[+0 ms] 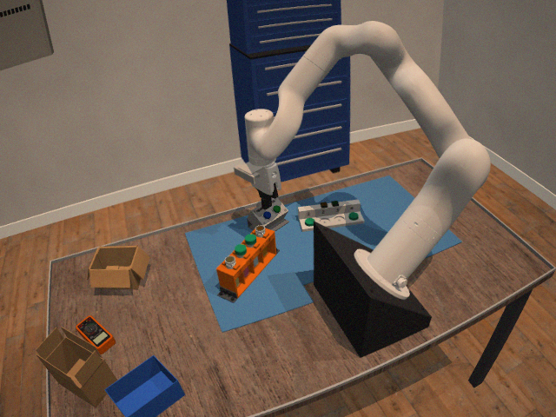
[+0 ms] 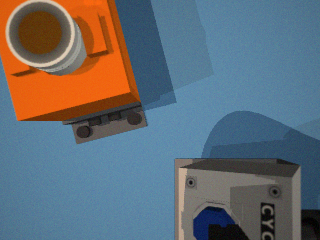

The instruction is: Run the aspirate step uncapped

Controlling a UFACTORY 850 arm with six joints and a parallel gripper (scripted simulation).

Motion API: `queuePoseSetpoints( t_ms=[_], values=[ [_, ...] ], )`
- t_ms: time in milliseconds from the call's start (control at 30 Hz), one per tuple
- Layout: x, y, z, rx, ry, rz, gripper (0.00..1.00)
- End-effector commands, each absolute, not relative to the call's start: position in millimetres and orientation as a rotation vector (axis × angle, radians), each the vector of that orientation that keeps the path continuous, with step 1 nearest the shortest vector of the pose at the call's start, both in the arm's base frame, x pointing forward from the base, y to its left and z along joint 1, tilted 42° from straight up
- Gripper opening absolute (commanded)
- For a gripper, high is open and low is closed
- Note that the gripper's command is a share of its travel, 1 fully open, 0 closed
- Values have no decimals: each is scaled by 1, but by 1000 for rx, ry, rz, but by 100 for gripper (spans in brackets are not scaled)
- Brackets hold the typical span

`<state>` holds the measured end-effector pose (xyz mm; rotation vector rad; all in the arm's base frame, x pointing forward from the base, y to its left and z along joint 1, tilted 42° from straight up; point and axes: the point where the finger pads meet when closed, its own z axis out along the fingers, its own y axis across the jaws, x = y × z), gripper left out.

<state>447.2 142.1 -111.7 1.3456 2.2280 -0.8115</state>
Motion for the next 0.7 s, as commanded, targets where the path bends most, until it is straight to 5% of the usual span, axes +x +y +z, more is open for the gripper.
queuePoseSetpoints(
  t_ms=[0,667],
  values=[
    [448,139,-116,1345,2228,-809,0],
    [449,130,-126,1345,2228,-809,0]
  ],
)
